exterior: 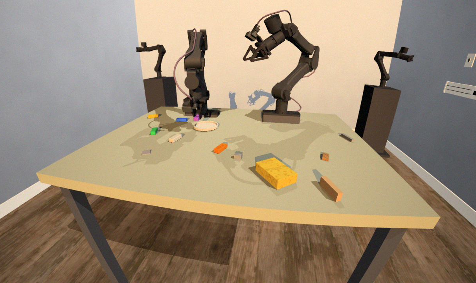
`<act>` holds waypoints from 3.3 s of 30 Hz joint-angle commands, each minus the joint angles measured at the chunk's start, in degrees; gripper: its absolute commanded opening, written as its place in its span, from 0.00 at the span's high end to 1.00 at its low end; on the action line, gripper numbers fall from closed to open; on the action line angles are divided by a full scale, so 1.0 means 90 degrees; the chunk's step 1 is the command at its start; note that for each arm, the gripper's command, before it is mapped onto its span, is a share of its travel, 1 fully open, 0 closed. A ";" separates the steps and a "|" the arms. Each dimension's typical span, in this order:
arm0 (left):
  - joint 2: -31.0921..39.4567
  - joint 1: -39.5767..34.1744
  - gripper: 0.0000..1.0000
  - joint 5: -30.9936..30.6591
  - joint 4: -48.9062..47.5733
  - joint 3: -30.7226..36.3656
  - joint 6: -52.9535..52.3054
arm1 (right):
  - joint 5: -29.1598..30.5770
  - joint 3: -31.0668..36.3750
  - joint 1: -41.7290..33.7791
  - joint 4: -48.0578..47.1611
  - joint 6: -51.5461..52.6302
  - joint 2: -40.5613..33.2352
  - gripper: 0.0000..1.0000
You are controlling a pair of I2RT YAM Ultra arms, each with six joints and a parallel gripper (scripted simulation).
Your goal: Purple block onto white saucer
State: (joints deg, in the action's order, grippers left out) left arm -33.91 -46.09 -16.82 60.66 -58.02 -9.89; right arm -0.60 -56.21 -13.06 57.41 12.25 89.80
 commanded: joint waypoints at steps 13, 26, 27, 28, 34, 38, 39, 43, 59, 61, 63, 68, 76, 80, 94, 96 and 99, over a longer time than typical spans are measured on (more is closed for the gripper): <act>0.0112 -0.1771 0.00 0.1661 0.0668 -0.0713 0.1096 | 0.0021 0.0114 -0.0058 -0.0065 0.0065 -0.0157 0.82; 0.0111 -0.2401 0.00 0.2293 0.0750 -0.0789 0.1478 | -0.0002 0.0870 -0.0600 -0.0749 0.0643 -0.0287 0.82; 0.0111 -0.2401 0.00 0.2293 0.0750 -0.0789 0.1478 | -0.0002 0.0870 -0.0600 -0.0749 0.0643 -0.0287 0.82; 0.0109 -0.2443 0.00 0.2335 0.0754 -0.0790 0.1502 | -0.0001 0.0947 -0.0687 -0.0840 0.0734 -0.0286 0.82; 0.0108 -0.2489 0.00 0.2380 0.0757 -0.0791 0.1528 | 0.0003 0.1206 -0.0953 -0.1106 0.1001 -0.0224 0.82; 0.0108 -0.2501 0.00 0.2392 0.0758 -0.0792 0.1534 | 0.0009 0.1259 -0.0993 -0.1205 0.1045 -0.0185 0.82; 0.0107 -0.2503 0.00 0.2394 0.0759 -0.0792 0.1535 | 0.0011 0.1273 -0.0994 -0.1232 0.1046 -0.0137 0.82; 0.0107 -0.2506 0.00 0.2397 0.0759 -0.0792 0.1537 | 0.0013 0.1310 -0.0954 -0.1317 0.1001 -0.0067 0.82; 0.0044 -0.2505 0.00 0.2378 0.0684 -0.0728 0.1512 | 0.0059 0.1150 -0.0932 -0.1128 0.0986 -0.0197 0.52; 0.0044 -0.2505 0.00 0.2378 0.0684 -0.0728 0.1512 | 0.0059 0.1150 -0.0932 -0.1128 0.0986 -0.0197 0.52; 0.0044 -0.2505 0.00 0.2378 0.0684 -0.0728 0.1512 | 0.0058 0.1019 -0.0849 -0.1074 0.0955 -0.0283 0.52; 0.0044 -0.2505 0.00 0.2378 0.0684 -0.0728 0.1512 | 0.0055 0.0790 -0.0807 -0.0760 0.0913 -0.0500 0.52; 0.0044 -0.2505 0.00 0.2378 0.0684 -0.0728 0.1512 | 0.0086 0.0357 -0.0814 -0.0079 0.0802 -0.0779 0.12; 0.0044 -0.2505 0.00 0.2378 0.0684 -0.0728 0.1512 | 0.0129 0.0417 -0.0869 -0.0077 0.0577 -0.0945 0.00; 0.0044 -0.2505 0.00 0.2378 0.0684 -0.0728 0.1512 | 0.0041 0.1382 -0.1006 0.0276 -0.1108 -0.3755 0.00; 0.0044 -0.2505 0.00 0.2378 0.0684 -0.0728 0.1512 | -0.0014 0.1405 -0.0955 0.0353 -0.1247 -0.4012 0.00; 0.0044 -0.2505 0.00 0.2378 0.0684 -0.0728 0.1512 | -0.0059 0.1462 -0.0920 0.0411 -0.1452 -0.4391 0.00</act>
State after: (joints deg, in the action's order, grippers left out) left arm -33.89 -67.83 4.08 66.83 -63.00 3.55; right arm -0.27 -44.31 -21.61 59.68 2.94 53.56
